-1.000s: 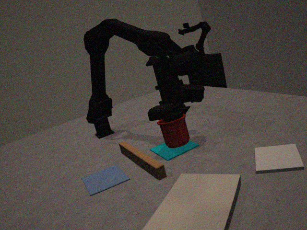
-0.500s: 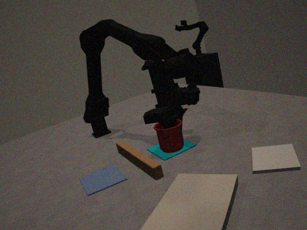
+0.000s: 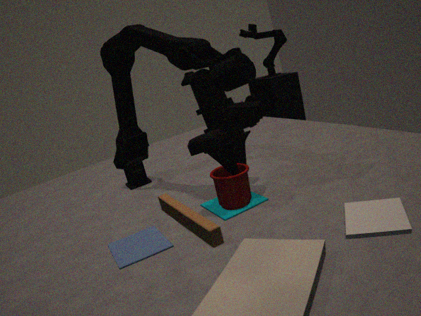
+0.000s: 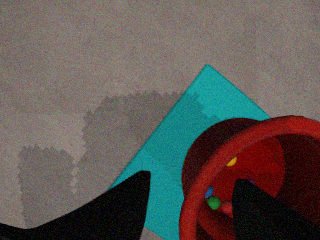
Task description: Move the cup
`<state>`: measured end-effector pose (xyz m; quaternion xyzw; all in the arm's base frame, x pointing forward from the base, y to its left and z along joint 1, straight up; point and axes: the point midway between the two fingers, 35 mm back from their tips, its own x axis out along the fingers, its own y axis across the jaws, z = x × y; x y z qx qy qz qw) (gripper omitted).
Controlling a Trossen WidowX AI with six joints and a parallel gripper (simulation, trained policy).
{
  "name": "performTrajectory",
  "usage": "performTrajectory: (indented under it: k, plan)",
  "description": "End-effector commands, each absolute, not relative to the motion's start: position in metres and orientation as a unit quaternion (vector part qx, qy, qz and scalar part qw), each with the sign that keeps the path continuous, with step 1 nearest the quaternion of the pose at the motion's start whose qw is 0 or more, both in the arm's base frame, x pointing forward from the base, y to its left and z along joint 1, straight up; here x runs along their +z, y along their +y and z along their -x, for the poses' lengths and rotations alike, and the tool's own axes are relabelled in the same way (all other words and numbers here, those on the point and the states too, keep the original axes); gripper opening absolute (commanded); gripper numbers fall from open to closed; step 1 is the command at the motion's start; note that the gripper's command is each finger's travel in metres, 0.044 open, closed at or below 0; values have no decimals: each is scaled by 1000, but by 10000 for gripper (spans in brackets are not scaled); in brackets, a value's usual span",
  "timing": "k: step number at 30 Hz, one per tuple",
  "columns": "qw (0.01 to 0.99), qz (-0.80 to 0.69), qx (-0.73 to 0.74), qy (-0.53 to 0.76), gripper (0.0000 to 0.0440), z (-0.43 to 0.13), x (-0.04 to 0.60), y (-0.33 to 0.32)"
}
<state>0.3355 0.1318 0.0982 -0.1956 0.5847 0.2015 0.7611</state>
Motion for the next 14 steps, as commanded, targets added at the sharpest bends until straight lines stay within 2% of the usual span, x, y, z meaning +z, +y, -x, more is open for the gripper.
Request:
performTrajectory:
  k: [1,10,14]
  plan:
    - [766,188,206,580,180,-331,105,132]
    - [786,172,208,556,227,-328,131,131]
    - [797,167,207,543,279,-329,143,130]
